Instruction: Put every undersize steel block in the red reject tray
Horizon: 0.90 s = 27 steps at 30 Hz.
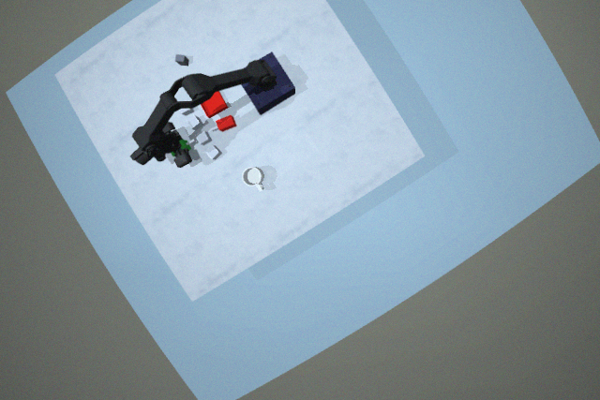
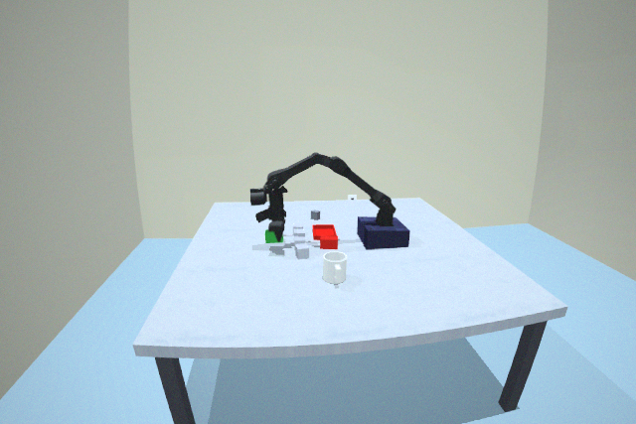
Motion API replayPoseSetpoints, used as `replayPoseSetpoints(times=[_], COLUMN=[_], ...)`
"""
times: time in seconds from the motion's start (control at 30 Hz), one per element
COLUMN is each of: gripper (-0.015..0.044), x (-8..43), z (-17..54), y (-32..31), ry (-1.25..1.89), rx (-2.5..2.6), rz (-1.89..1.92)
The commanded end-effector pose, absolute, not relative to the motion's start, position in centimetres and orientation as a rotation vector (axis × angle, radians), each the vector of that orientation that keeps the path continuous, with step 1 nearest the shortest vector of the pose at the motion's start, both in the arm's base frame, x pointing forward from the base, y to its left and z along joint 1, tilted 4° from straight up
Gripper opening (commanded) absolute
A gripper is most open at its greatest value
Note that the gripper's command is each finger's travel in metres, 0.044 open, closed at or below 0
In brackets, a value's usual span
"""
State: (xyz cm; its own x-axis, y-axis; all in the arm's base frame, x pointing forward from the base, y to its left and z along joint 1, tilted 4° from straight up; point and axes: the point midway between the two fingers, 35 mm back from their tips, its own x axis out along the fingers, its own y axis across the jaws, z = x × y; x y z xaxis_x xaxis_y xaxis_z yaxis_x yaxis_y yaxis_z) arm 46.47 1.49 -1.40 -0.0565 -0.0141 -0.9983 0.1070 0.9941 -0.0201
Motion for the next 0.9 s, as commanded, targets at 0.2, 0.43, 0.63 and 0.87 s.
replayPoseSetpoints(times=[0.2,0.43,0.63,0.87], gripper=[0.0000,0.0000,0.0000,0.0000], x=[46.3,45.8,43.9,41.0], z=[2.7,3.2,3.7,4.1], y=[1.5,1.8,4.3,7.0], ry=[1.640,1.657,1.624,1.498], rx=[0.071,0.029,-0.329,-0.757], rz=[-0.100,-0.057,0.329,0.784])
